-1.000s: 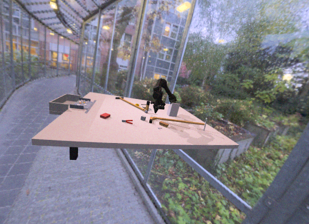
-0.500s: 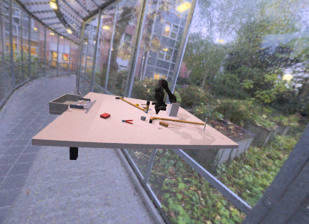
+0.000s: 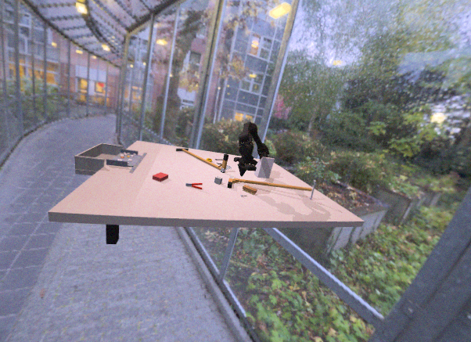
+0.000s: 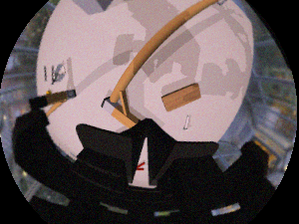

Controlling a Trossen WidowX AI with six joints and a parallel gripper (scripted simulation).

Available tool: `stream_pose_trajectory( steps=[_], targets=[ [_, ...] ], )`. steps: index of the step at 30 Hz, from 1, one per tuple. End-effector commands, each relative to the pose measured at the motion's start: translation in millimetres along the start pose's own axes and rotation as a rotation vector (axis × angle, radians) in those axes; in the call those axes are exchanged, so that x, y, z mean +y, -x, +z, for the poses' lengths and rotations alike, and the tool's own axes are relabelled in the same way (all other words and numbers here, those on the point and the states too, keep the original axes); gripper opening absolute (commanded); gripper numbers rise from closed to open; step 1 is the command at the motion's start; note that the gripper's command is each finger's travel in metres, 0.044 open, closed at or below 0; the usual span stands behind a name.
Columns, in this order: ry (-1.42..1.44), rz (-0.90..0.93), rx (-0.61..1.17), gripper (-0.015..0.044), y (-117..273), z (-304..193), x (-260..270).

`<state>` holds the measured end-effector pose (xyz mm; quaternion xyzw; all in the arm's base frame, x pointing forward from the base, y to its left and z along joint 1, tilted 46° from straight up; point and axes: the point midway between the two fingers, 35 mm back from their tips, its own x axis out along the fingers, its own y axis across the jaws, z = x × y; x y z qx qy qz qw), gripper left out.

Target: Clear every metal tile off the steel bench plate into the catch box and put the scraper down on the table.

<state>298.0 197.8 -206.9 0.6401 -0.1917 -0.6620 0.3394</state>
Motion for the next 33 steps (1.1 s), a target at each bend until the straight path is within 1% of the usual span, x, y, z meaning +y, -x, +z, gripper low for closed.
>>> stream_pose_trajectory(
  steps=[1,28,33],
  targets=[
    [-0.001,-0.001,-0.001,0.0,2,-1,1],
    [0.0,-0.004,-0.002,0.0,95,-1,0],
    [-0.003,-0.005,-0.002,0.0,101,-1,2]
  ],
)
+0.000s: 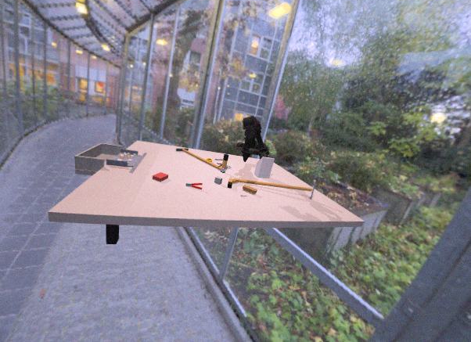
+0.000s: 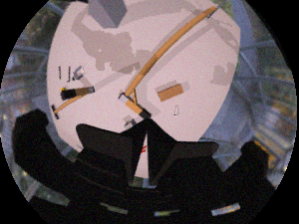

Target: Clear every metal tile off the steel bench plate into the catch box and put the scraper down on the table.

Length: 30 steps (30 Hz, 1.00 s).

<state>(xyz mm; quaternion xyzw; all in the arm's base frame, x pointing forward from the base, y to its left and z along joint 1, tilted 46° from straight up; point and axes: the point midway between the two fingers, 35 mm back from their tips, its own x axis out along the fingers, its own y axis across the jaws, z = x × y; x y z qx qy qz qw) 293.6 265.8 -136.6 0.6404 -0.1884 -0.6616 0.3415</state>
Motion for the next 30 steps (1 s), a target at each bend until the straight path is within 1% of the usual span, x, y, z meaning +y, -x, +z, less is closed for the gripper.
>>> stream_pose_trajectory(
  steps=[1,17,30],
  targets=[
    [-0.014,-0.005,-0.006,0.0,3,-2,4],
    [-0.167,-0.038,-0.008,0.0,14,-32,62],
    [-0.333,-0.067,-0.005,0.0,19,-63,133]
  ],
)
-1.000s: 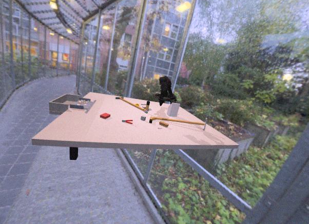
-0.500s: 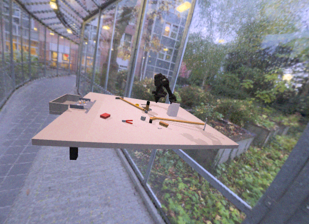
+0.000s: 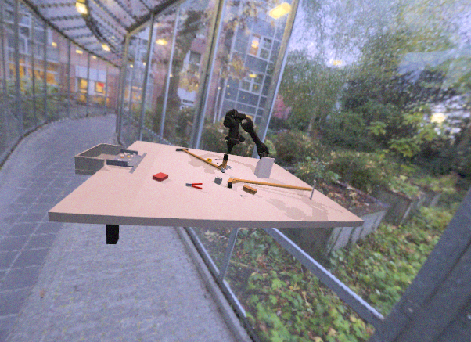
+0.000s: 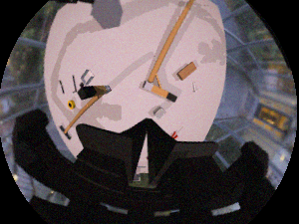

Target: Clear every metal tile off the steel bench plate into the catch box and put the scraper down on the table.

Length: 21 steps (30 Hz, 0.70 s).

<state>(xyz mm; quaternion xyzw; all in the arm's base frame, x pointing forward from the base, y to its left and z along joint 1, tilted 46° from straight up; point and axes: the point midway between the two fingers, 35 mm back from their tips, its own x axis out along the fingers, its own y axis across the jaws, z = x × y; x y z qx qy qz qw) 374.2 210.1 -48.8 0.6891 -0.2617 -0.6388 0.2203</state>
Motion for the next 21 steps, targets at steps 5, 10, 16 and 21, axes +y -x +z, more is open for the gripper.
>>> stream_pose_trajectory(
  steps=[5,10,16,21],
  targets=[
    [-0.103,-0.004,0.001,0.0,2,-26,41],
    [-0.17,-0.009,0.003,0.0,4,-41,68],
    [-0.25,-0.012,0.007,0.0,5,-57,102],
    [-0.318,-0.012,0.01,0.0,5,-69,131]
  ],
)
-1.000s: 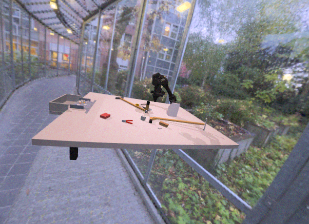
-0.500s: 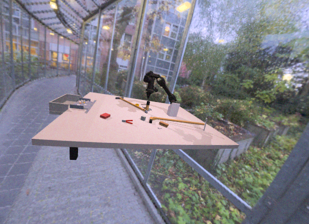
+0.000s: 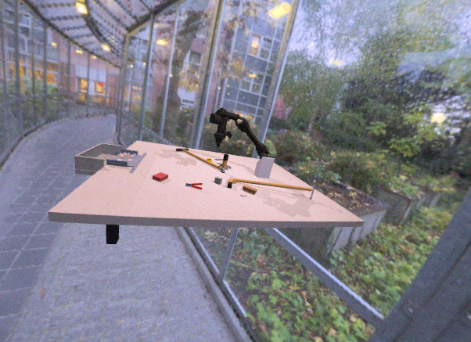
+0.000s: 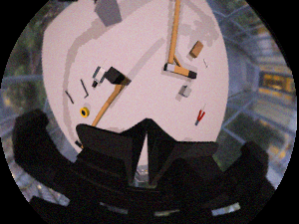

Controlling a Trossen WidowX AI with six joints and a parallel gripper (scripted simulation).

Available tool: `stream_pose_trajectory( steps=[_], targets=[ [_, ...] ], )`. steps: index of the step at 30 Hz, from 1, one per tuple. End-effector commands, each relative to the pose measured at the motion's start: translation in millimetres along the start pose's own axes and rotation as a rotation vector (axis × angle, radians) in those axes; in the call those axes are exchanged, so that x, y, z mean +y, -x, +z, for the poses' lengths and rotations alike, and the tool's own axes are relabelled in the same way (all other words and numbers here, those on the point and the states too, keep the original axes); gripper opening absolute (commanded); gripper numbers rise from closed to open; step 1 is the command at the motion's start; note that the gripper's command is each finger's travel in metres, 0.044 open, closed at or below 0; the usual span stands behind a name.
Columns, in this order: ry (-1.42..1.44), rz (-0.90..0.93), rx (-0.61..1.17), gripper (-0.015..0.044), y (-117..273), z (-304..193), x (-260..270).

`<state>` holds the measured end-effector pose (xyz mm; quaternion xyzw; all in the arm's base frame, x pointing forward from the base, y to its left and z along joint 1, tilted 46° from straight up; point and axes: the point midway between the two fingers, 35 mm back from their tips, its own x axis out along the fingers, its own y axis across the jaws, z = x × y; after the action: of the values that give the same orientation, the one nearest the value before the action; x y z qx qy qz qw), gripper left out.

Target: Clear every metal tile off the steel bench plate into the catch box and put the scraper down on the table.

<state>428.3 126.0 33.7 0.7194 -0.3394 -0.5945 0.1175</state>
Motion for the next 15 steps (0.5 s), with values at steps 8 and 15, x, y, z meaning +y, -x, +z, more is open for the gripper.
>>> stream_pose_trajectory(
  steps=[8,15],
  targets=[
    [-0.149,0.013,0.008,0.0,-1,-36,60],
    [-0.246,0.021,0.016,0.0,-1,-55,100]
  ],
)
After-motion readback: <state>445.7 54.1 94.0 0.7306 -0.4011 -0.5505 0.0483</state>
